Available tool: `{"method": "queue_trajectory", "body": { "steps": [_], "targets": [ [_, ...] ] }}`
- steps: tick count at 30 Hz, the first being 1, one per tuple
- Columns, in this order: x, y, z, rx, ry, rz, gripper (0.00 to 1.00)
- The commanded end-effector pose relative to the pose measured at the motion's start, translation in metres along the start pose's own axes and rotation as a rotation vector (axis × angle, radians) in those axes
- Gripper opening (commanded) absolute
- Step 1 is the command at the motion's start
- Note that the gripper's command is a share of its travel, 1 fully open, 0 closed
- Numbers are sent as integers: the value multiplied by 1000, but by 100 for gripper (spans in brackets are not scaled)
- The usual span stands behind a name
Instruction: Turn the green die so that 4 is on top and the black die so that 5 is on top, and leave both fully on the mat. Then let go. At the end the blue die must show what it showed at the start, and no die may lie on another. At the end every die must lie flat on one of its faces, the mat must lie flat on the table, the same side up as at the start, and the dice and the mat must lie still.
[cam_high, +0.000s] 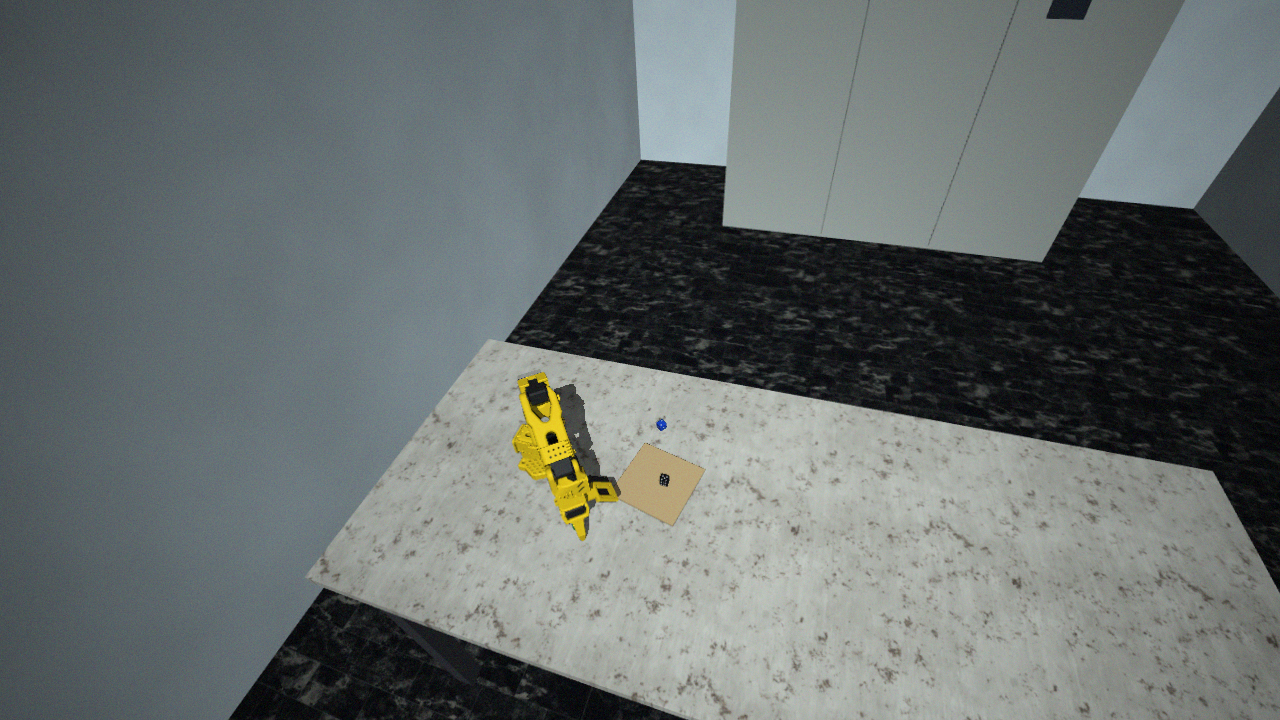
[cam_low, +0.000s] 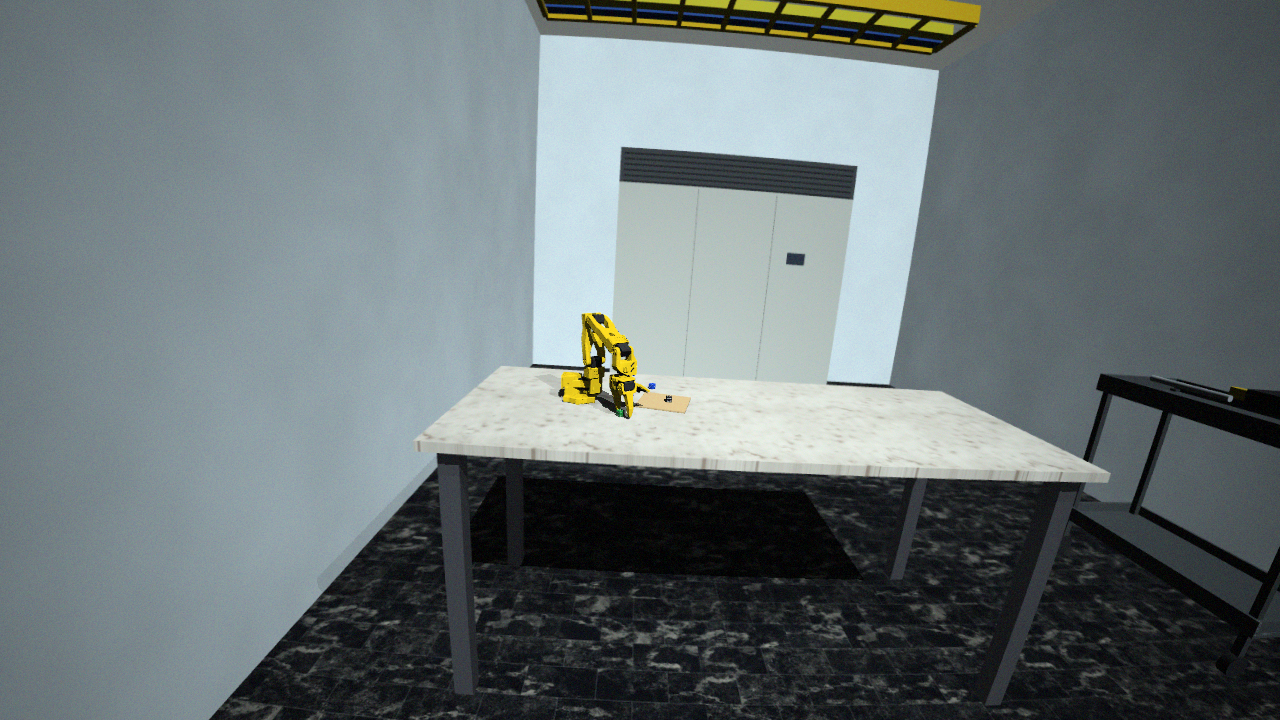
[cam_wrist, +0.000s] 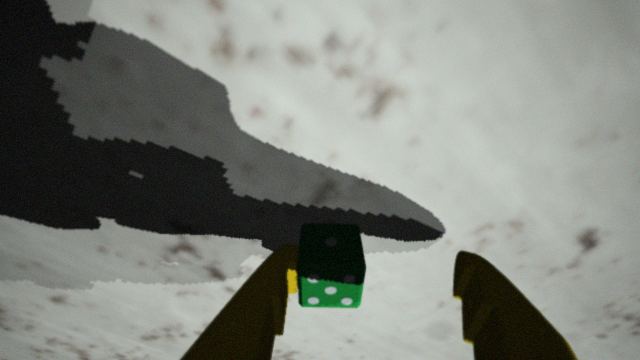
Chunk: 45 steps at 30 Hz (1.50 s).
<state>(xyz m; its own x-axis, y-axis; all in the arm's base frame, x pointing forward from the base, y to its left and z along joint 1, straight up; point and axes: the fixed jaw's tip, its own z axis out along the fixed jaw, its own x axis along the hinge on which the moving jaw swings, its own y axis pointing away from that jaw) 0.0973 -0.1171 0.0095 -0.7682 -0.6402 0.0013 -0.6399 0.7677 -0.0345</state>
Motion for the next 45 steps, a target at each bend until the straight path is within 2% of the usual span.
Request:
{"method": "queue_trajectory", "body": {
  "steps": [1, 5, 9, 16, 18, 24, 28, 45],
  "targets": [
    [1, -2, 0, 11, -1, -3, 27],
    [1, -2, -2, 11, -1, -3, 27],
    [1, -3, -7, 11, -1, -3, 27],
    [1, -5, -30, 11, -1, -3, 27],
    [1, -5, -30, 11, -1, -3, 27],
    [1, -3, -50, 11, -1, -3, 27],
    [1, -2, -58, 11, -1, -3, 27],
    [1, -1, -60, 11, -1, -3, 27]
  ]
}}
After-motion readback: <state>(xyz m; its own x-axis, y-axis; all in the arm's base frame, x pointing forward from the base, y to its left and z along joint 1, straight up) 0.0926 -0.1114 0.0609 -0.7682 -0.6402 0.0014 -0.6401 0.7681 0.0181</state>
